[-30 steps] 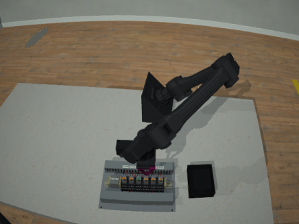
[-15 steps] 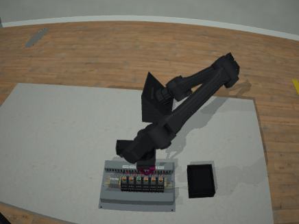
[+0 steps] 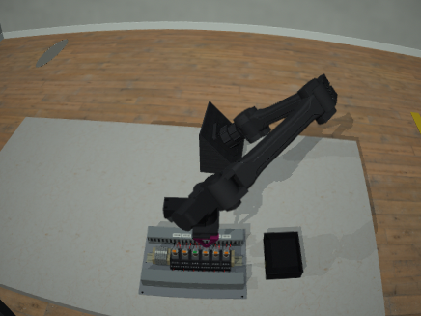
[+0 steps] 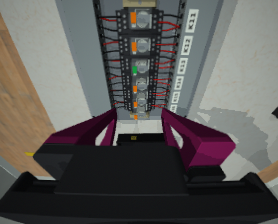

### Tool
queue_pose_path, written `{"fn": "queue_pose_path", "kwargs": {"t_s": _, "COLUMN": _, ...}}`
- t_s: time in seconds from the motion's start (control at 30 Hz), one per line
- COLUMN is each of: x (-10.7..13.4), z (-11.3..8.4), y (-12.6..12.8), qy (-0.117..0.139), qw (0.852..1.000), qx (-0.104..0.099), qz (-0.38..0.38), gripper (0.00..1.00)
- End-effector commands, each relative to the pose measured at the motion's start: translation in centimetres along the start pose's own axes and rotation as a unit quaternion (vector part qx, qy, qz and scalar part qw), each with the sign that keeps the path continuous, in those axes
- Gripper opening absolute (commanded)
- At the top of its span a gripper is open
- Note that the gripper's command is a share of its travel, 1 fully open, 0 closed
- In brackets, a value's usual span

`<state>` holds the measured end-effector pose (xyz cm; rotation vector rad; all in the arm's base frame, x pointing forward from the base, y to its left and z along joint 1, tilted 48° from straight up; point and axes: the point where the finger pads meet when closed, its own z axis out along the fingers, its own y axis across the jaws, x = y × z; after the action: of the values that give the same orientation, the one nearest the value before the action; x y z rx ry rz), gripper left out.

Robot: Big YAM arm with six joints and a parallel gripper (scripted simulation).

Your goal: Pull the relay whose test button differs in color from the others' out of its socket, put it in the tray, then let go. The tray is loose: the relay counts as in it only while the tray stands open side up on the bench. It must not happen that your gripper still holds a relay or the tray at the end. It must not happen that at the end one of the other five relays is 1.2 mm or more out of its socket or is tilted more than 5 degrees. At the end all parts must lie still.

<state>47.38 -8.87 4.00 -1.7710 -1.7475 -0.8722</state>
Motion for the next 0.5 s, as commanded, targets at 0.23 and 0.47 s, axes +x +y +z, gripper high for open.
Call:
{"fn": "queue_pose_path", "kwargs": {"t_s": 0.23, "x": -0.1, "z": -1.8, "y": 1.8, "qy": -0.01, "qw": 1.0, "qx": -0.014, "qz": -0.013, "gripper": 0.59}}
{"fn": "queue_pose_path", "kwargs": {"t_s": 0.47, "x": -3.8, "z": -2.1, "y": 1.6, "qy": -0.01, "qw": 1.0, "qx": -0.017, "qz": -0.008, "gripper": 0.59}}
